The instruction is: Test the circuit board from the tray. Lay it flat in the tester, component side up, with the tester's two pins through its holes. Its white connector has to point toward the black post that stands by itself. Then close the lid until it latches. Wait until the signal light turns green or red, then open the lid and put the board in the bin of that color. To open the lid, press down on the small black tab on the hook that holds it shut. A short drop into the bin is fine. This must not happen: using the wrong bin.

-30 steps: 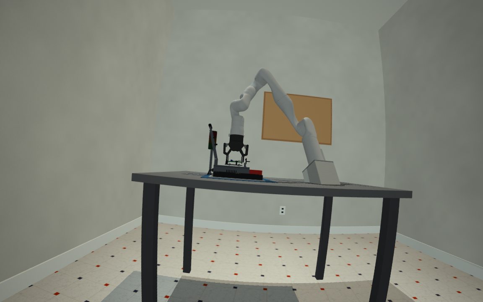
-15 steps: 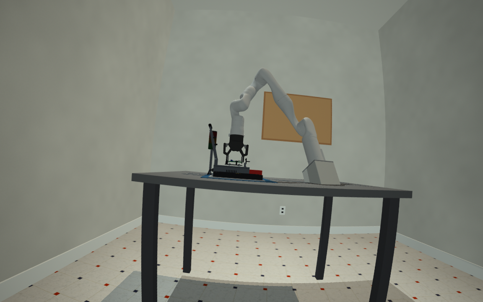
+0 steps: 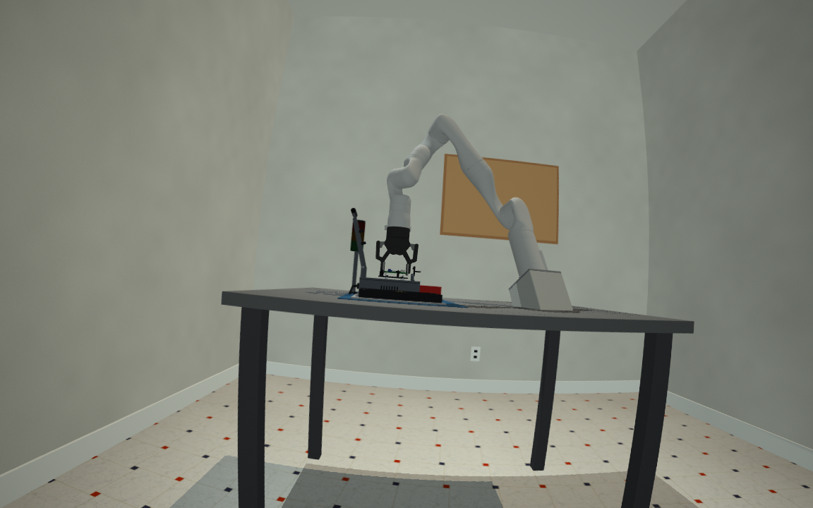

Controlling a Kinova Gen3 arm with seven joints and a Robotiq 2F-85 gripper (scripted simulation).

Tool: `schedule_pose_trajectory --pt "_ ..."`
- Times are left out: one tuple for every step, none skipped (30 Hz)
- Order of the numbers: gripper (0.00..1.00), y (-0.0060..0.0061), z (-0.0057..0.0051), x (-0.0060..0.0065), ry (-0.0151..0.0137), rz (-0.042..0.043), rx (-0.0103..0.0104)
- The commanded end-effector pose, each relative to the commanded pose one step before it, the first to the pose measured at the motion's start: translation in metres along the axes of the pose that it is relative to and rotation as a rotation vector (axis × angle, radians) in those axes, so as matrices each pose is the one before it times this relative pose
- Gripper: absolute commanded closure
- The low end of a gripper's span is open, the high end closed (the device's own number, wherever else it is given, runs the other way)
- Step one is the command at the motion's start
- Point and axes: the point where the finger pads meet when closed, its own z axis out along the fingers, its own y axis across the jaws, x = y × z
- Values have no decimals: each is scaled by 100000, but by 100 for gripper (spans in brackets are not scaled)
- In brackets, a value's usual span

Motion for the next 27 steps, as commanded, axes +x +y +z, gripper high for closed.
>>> schedule_pose_trajectory --pt "23 -24 28 -20 -26 -19 76" --pt "23 0 28 0 0 0 0" --pt "23 0 28 0 0 0 0" --pt "23 0 27 0 0 0 0" --pt "23 0 25 0 0 0 0" --pt "23 0 23 0 0 0 0" --pt "23 0 21 0 0 0 0" --pt "23 0 19 0 0 0 0" --pt "23 0 16 0 0 0 0" --pt "23 0 13 0 0 0 0" --pt "23 0 10 0 0 0 0" --pt "23 0 7 0 0 0 0" --pt "23 0 0 0 0 0 0" --pt "23 0 0 0 0 0 0" --pt "23 0 5 0 0 0 0" --pt "23 0 3 0 0 0 0" --pt "23 0 1 0 0 0 0" --pt "23 0 0 0 0 0 0" --pt "23 0 0 0 0 0 0" --pt "23 0 0 0 0 0 0" --pt "23 0 0 0 0 0 0" --pt "23 0 0 0 0 0 0" --pt "23 0 0 0 0 0 0" --pt "23 0 0 0 0 0 0" --pt "23 0 0 0 0 0 0" --pt "23 0 0 0 0 0 0" --pt "23 0 0 0 0 0 0"
